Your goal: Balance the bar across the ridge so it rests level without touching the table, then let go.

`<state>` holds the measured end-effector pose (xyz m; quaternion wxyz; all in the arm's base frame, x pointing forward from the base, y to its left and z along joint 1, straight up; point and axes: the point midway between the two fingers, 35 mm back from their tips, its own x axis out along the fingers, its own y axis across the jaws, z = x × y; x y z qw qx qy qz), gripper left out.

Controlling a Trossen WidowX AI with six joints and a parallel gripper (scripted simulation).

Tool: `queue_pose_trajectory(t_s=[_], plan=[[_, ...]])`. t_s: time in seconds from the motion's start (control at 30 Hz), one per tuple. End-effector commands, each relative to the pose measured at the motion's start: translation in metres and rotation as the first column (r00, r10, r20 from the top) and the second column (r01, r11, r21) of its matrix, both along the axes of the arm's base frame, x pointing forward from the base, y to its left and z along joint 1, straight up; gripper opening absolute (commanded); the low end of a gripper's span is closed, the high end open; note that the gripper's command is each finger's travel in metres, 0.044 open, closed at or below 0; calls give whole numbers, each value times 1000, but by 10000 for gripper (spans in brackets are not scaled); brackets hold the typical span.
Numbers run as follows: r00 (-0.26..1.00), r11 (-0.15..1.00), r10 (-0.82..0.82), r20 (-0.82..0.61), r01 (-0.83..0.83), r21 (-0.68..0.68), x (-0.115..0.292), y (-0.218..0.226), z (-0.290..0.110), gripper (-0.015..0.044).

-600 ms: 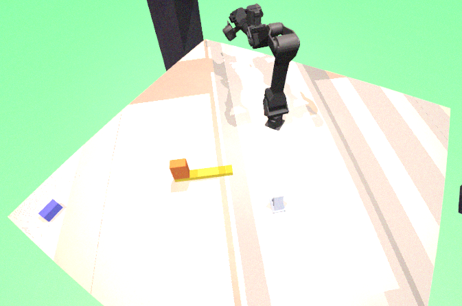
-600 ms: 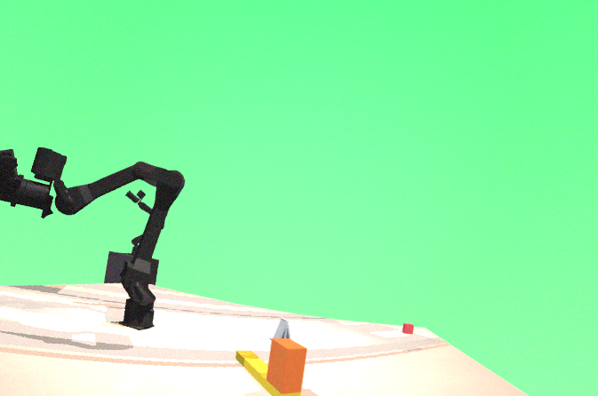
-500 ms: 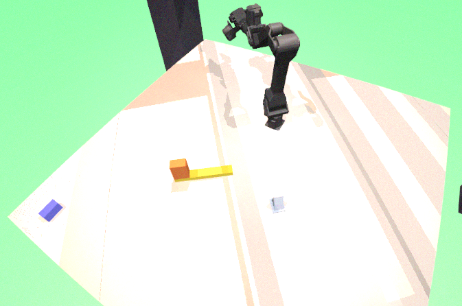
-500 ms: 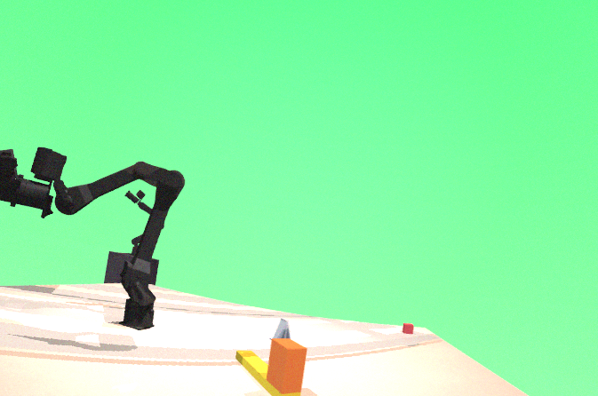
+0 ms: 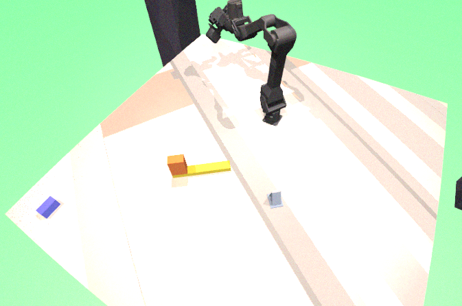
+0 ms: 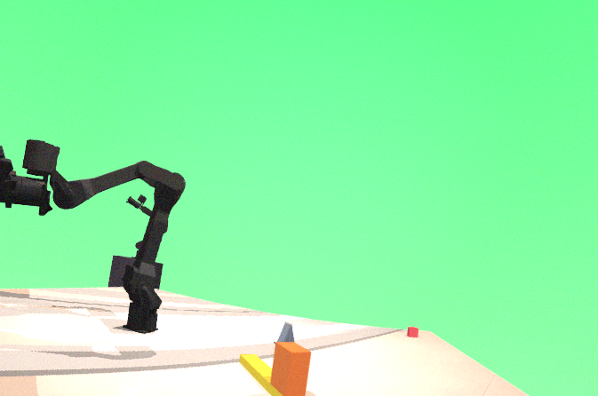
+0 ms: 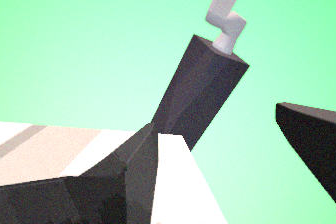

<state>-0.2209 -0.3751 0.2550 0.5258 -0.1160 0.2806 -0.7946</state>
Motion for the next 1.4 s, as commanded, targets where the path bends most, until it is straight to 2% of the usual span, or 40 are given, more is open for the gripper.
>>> queue_pose_trajectory(t_s=[0.0, 0.33, 0.7, 1.37], plan=[[997, 996, 68, -37, -66, 66, 22, -19, -3, 315], [963, 949, 247, -110, -217, 227, 78, -52, -15, 315], [874, 842, 455, -168, -362, 399, 146, -75, -30, 315], [614, 589, 765, -195, -545, 597, 274, -76, -46, 315]])
